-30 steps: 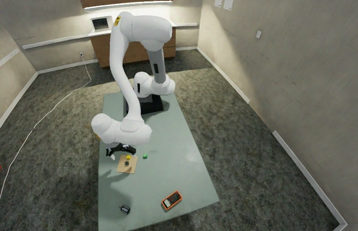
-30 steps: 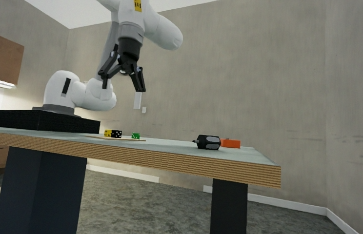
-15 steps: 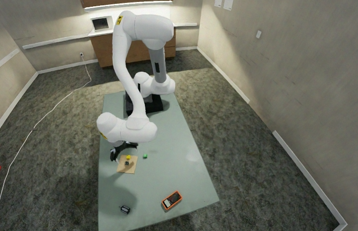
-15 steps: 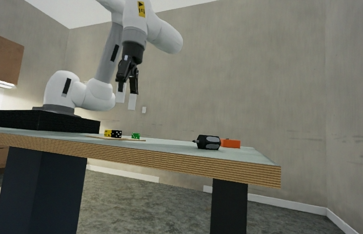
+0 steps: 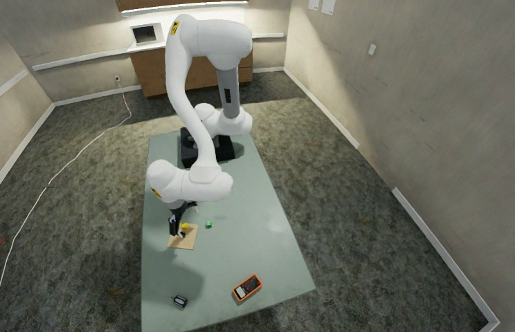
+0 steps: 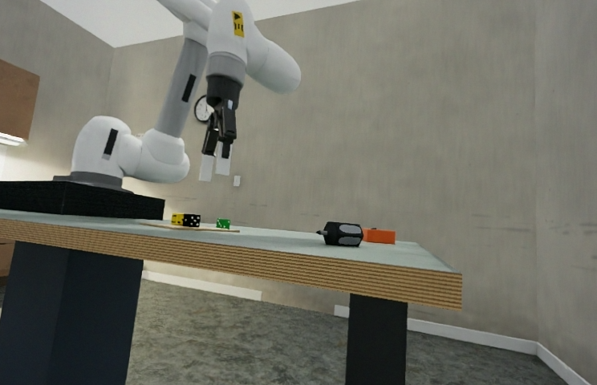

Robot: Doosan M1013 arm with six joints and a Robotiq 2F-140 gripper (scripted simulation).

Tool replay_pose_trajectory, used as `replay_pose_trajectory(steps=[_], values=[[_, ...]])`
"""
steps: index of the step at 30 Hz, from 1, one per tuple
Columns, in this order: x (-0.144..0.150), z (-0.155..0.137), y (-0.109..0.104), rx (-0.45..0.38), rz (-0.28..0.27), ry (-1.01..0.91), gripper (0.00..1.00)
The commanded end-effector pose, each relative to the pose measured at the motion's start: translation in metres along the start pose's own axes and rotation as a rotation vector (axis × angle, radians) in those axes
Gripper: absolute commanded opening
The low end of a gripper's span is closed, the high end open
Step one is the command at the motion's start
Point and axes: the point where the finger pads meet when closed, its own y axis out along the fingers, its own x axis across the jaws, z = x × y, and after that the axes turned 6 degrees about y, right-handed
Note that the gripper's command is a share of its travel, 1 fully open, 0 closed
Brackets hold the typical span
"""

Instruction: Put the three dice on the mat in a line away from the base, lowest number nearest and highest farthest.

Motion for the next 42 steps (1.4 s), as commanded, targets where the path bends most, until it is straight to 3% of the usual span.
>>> replay_pose_trajectory(steps=[1,13,15,30,33,35,42], values=[[0.006,-0.005,0.000,-0.012,-0.003,-0.173,1.00],[0.022,-0.016,0.001,-0.013,-0.001,-0.604,1.00],[0.022,-0.016,0.001,-0.013,-0.001,-0.604,1.00],[0.045,-0.031,0.003,-0.013,0.003,-1.189,1.00],[0.045,-0.031,0.003,-0.013,0.003,-1.190,1.00],[0.051,-0.034,0.003,-0.013,0.004,-1.339,1.00],[0.060,-0.040,0.004,-0.013,0.006,-1.576,1.00]])
